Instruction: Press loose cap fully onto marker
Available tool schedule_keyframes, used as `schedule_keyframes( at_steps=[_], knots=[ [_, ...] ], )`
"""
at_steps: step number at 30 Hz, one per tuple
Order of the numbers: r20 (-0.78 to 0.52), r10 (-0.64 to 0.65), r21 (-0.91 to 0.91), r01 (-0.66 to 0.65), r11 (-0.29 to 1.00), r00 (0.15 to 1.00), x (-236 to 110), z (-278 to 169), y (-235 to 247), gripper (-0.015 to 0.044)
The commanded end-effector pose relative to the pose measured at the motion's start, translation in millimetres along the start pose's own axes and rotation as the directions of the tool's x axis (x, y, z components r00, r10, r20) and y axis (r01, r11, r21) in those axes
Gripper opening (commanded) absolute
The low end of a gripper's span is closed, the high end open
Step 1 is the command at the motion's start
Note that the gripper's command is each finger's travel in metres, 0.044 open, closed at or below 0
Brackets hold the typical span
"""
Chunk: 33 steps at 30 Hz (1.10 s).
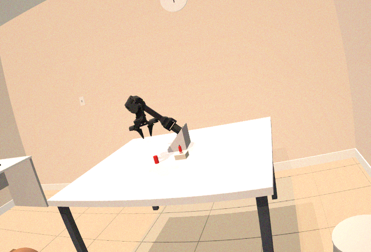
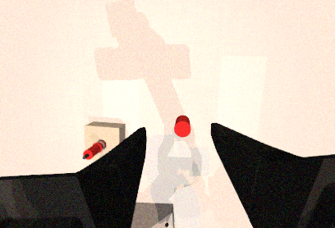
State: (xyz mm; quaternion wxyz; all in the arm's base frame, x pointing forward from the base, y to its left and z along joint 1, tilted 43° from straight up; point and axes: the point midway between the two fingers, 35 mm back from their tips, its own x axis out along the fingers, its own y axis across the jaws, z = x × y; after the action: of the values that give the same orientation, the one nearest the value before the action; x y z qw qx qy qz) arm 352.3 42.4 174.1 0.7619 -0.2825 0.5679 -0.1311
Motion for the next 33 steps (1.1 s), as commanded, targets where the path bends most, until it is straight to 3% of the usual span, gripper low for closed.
schedule_keyframes(
  at_steps=[1,14,18,33],
  knots=[
    [-0.198,-0.126,-0.413,0.033,0.91,0.972,59.9,-41.2,-6.8,0.0247],
    [-0.214,-0.135,-0.445,0.027,0.895,0.968,63.4,-49.8,-5.6,0.0247],
    [-0.213,-0.136,-0.445,0.028,0.895,0.967,94.5,-56.6,-10.1,0.0247],
    [-0.213,-0.137,-0.445,0.029,0.895,0.967,115.2,-62.6,-12.6,0.0247]
  ],
)
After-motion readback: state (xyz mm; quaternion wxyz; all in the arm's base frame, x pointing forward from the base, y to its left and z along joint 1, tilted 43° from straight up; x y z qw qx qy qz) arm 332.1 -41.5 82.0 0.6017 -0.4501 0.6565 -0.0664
